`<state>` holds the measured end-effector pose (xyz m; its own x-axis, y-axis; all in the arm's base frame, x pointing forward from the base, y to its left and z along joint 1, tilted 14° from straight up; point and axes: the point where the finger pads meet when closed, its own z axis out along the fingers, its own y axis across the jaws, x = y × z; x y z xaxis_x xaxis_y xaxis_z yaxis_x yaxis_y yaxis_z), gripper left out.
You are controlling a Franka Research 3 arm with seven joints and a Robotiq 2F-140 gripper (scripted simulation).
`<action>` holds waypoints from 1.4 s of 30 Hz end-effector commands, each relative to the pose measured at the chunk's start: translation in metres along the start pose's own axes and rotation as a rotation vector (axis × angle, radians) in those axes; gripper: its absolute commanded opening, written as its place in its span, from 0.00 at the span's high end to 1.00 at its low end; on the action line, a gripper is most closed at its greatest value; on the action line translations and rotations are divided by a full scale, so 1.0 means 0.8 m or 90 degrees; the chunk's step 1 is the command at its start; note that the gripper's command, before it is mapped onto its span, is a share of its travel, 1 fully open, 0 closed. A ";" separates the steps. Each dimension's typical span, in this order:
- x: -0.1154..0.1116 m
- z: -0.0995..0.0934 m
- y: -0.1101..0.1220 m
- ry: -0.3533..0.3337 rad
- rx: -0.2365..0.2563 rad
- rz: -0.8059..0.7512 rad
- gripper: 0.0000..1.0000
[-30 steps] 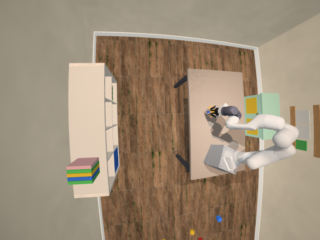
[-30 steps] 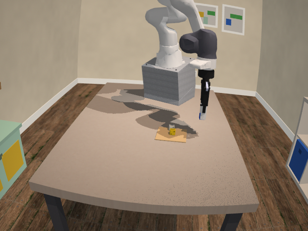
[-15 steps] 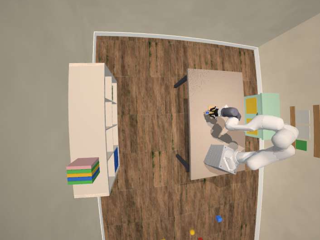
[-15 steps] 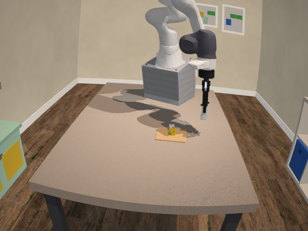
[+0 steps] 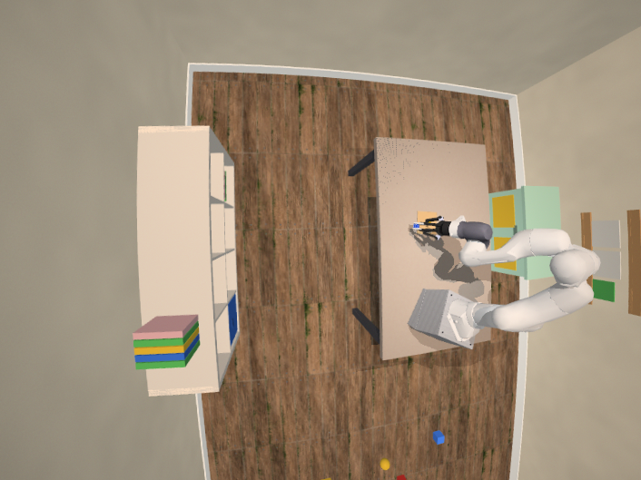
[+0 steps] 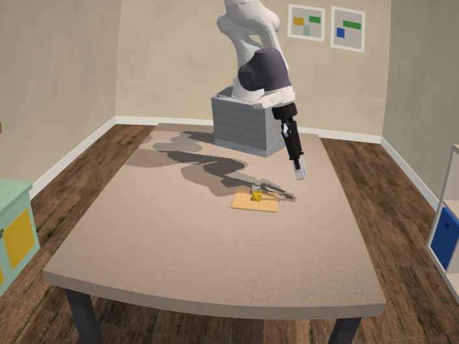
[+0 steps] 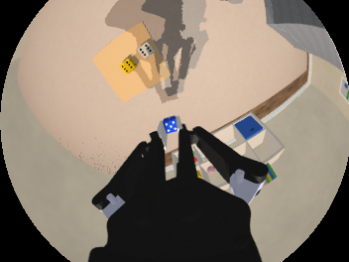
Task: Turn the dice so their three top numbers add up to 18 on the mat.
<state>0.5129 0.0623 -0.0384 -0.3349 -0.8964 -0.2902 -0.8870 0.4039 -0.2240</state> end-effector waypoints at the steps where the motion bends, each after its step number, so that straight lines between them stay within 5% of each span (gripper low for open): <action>1: -0.016 -0.002 -0.008 -0.103 -0.011 -0.040 0.87; 23: -0.002 0.001 -0.010 -0.417 -0.023 -0.037 0.87; 42: 0.002 0.003 -0.009 -0.461 -0.026 -0.037 0.87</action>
<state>0.5200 0.0540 -0.0503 0.0704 -0.6562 -0.7513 -0.8844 0.3074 -0.3513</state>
